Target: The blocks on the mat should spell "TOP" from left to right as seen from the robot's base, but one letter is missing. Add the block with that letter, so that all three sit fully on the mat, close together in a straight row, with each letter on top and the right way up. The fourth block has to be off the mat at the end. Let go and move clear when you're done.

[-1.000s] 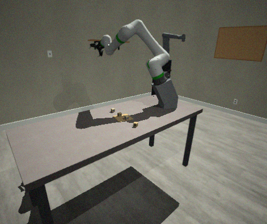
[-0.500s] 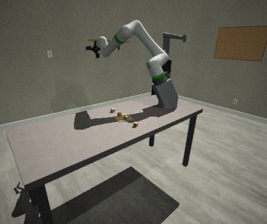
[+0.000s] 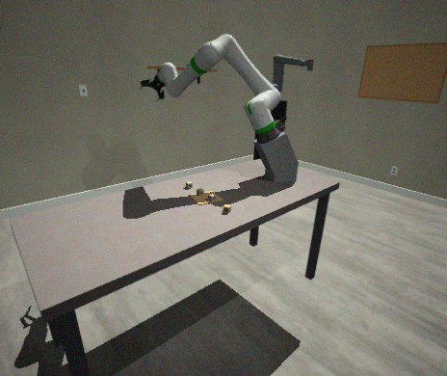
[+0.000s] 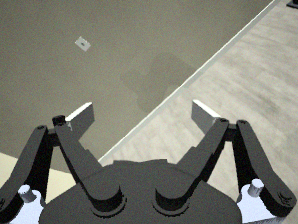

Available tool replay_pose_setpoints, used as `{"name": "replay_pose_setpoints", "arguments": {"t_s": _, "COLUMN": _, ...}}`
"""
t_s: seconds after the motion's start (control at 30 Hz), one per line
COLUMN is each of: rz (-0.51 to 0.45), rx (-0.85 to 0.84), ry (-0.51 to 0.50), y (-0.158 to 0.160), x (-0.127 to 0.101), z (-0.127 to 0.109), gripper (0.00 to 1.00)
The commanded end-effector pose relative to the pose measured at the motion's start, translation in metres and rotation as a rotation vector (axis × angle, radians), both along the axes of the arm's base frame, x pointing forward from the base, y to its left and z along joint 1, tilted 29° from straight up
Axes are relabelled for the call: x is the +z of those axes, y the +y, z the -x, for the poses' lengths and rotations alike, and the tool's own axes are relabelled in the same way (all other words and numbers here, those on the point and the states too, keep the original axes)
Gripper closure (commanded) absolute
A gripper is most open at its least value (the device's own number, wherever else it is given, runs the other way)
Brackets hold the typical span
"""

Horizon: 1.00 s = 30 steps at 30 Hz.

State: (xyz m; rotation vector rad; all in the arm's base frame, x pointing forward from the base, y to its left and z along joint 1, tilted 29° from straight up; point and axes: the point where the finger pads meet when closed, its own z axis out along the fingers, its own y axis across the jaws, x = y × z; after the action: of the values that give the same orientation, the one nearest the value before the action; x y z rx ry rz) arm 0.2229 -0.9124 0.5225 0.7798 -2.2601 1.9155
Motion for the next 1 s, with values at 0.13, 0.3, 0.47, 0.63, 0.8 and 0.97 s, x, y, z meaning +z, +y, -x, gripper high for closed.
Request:
{"name": "replay_pose_setpoints", "arguments": {"t_s": 0.13, "rz": -0.01, "rx": 0.008, "ry": 0.027, "y": 0.007, "x": -0.003, "z": -0.015, "gripper": 0.0}}
{"name": "replay_pose_setpoints", "arguments": {"t_s": 0.3, "rz": -0.018, "rx": 0.02, "ry": 0.057, "y": 0.015, "x": -0.007, "z": -0.033, "gripper": 0.0}}
{"name": "replay_pose_setpoints", "arguments": {"t_s": 0.47, "rz": -0.018, "rx": 0.02, "ry": 0.057, "y": 0.015, "x": -0.007, "z": -0.033, "gripper": 0.0}}
{"name": "replay_pose_setpoints", "arguments": {"t_s": 0.63, "rz": -0.018, "rx": 0.02, "ry": 0.057, "y": 0.015, "x": -0.007, "z": -0.033, "gripper": 0.0}}
{"name": "replay_pose_setpoints", "arguments": {"t_s": 0.8, "rz": -0.018, "rx": 0.02, "ry": 0.057, "y": 0.015, "x": -0.007, "z": -0.033, "gripper": 0.0}}
{"name": "replay_pose_setpoints", "arguments": {"t_s": 0.97, "rz": -0.028, "rx": 0.034, "ry": 0.09, "y": 0.025, "x": -0.012, "z": -0.051, "gripper": 0.0}}
